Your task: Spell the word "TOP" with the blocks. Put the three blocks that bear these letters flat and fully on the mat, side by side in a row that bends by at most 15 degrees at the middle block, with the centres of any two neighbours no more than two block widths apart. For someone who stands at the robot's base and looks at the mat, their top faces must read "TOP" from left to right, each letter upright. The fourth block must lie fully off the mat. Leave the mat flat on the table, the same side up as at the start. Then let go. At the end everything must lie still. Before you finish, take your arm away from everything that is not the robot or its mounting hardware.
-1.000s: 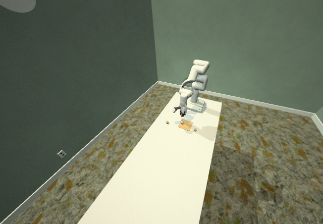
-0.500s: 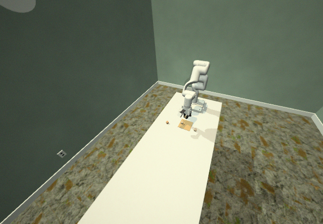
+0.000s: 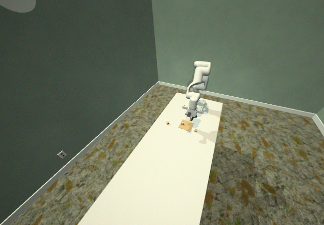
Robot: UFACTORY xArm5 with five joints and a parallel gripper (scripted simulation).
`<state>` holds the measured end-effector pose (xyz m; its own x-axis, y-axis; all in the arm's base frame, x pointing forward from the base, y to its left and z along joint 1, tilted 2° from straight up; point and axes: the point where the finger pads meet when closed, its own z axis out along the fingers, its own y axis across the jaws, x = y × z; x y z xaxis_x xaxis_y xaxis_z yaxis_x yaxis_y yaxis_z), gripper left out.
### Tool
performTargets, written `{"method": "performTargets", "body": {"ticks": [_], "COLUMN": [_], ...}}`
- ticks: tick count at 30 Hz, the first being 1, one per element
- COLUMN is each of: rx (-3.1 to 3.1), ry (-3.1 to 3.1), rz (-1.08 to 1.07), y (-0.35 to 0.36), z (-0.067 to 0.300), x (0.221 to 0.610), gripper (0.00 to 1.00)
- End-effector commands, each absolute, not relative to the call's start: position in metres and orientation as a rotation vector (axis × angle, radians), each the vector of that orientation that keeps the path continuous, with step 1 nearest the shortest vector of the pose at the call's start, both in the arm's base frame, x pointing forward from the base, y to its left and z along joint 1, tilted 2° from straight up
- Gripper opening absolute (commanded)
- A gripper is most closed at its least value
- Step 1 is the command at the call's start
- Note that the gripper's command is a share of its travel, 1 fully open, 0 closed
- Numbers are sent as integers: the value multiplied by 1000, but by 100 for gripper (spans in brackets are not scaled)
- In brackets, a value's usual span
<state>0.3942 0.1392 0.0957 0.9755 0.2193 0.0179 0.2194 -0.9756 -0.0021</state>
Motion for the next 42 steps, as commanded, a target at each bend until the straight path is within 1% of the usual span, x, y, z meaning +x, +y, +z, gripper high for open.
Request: {"method": "performTargets", "body": {"ticks": [1,20,26,35,37,42], "rx": [-3111,-3111,-3111,-3111,-3111,-3111], "ry": [-398,-398,-398,-398,-398,-398], "rz": [-32,-32,-32,-32,-32,-32], "y": [144,144,145,145,145,146], "z": [97,92,73,30,30,11], "x": [395,395,395,396,396,396], "gripper": [21,21,21,21,21,21]}}
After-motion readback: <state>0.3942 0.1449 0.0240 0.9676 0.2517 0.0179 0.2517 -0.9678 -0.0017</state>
